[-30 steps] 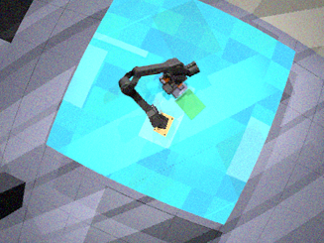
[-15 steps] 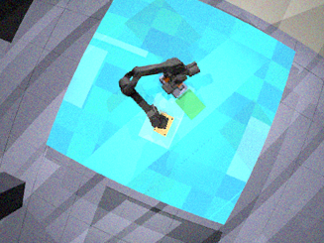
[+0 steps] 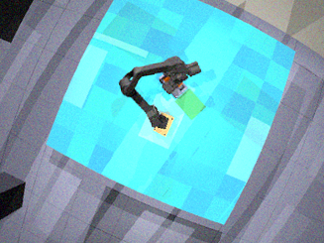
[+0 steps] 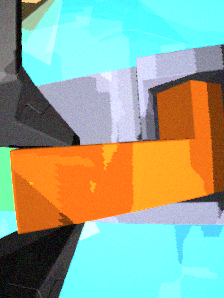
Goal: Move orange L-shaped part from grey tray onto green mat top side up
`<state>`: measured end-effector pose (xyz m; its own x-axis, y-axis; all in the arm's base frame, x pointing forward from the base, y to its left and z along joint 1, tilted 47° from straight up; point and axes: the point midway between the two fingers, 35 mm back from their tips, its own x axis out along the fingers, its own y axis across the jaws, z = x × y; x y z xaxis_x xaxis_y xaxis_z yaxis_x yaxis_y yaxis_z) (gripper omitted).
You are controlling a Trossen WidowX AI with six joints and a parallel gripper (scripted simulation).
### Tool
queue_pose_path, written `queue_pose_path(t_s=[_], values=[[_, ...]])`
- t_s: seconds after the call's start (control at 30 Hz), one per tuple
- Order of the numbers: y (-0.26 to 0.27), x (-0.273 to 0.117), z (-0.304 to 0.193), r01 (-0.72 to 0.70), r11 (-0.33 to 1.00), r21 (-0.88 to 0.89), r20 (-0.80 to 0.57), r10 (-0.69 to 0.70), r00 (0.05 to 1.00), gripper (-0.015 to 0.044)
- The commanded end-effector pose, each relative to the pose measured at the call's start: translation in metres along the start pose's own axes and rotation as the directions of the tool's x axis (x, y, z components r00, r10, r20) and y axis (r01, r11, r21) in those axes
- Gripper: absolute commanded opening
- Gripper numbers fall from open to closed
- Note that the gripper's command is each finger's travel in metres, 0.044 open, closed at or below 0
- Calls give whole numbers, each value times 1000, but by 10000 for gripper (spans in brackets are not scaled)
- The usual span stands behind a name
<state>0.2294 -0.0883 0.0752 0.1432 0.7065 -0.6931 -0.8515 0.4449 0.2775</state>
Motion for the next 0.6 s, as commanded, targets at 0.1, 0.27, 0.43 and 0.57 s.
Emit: queue_pose_path(t_s=[0.1, 0.27, 0.43, 0.57], values=[[-1, -13, 1, 6, 1000, 0, 11, -6, 1000, 0], [-1, -21, 1, 6, 1000, 0, 11, -6, 1000, 0], [-1, -29, 1, 6, 1000, 0, 11, -6, 1000, 0], [-1, -35, 1, 6, 1000, 0, 11, -6, 1000, 0]])
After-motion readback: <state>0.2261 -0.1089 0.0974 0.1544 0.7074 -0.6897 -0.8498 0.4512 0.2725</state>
